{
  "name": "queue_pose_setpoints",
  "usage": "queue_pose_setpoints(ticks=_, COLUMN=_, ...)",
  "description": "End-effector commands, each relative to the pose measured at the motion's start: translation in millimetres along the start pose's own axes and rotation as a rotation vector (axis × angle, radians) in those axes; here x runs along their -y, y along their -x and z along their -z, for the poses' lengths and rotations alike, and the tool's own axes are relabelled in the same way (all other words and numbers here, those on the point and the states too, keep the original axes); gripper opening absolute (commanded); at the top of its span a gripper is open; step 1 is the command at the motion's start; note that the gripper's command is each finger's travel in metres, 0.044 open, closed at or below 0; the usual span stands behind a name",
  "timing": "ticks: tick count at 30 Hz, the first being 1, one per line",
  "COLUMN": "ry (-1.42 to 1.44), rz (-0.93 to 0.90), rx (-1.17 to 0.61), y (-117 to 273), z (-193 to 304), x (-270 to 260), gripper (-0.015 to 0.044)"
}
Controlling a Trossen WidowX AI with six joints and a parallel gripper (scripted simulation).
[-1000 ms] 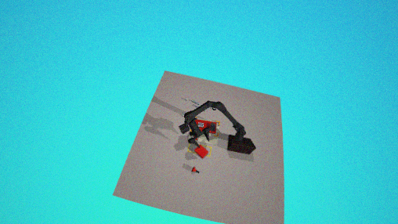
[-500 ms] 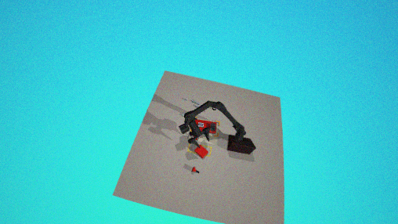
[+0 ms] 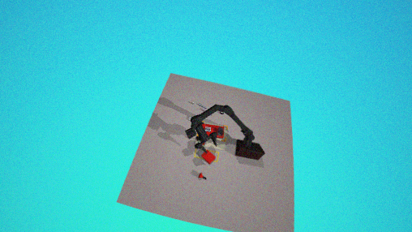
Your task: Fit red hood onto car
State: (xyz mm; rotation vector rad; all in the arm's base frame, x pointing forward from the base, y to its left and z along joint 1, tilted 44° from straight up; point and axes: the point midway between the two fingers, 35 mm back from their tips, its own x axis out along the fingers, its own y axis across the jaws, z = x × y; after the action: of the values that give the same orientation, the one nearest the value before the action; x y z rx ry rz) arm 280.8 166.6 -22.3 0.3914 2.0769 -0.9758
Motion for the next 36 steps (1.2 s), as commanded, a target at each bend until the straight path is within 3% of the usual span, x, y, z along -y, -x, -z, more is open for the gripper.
queue_pose_setpoints(ticks=1, ry=-0.005, rz=-0.001, rx=-0.003, y=0, z=1, x=0, gripper=0.044)
queue_pose_setpoints(ticks=24, ry=0.0, rz=0.0, rx=0.0, y=0, z=0, x=0, gripper=0.044)
queue_pose_setpoints(ticks=30, ry=0.0, rz=0.0, rx=0.0, y=0, z=0, x=0, gripper=0.0282)
queue_pose_setpoints(ticks=32, ry=0.006, rz=0.014, rx=0.044, y=-4, z=0, x=-1, gripper=0.0335)
queue_pose_setpoints(ticks=36, ry=0.039, rz=0.076, rx=0.306, y=-23, z=-2, x=-6, gripper=0.044)
